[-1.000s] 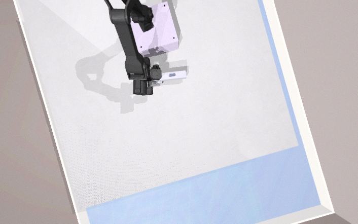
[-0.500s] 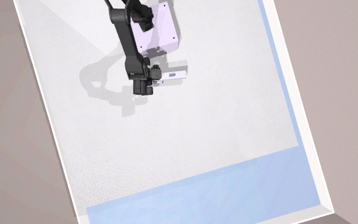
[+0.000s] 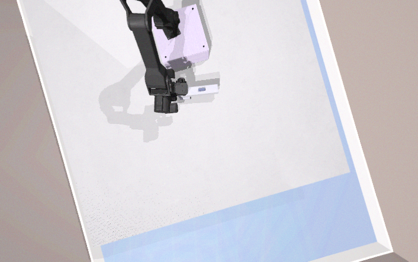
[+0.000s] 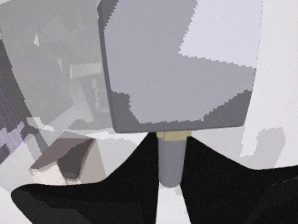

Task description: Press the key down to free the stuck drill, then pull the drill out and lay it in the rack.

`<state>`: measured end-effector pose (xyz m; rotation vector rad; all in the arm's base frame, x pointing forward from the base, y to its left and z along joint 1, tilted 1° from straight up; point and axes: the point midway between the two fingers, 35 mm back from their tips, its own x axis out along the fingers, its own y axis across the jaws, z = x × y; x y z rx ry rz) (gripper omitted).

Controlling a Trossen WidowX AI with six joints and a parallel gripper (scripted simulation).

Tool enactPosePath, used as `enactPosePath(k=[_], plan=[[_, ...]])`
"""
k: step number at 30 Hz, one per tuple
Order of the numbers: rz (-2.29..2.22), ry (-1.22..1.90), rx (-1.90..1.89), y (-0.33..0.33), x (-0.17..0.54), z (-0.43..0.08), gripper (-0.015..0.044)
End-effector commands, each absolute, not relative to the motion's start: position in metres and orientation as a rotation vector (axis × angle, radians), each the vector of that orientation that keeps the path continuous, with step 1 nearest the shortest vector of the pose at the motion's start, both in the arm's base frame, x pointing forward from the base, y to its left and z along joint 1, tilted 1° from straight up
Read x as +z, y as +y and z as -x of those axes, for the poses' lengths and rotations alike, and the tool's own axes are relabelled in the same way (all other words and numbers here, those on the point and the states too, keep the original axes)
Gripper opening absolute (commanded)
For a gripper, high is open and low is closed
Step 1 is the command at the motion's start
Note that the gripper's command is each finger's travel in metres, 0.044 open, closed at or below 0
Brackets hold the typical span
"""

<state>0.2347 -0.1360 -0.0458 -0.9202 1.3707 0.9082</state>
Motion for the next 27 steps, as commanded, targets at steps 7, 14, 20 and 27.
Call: enactPosePath(k=[7, 14, 20, 27], plan=[[0.924, 1.374, 0.91, -0.149, -0.047, -0.229, 0.0], [0.925, 1.375, 0.909, -0.16, -0.047, -0.225, 0.0], [0.925, 1.376, 0.909, -0.168, -0.047, -0.222, 0.0], [0.92, 1.374, 0.908, -0.167, -0.048, -0.221, 0.0105]])
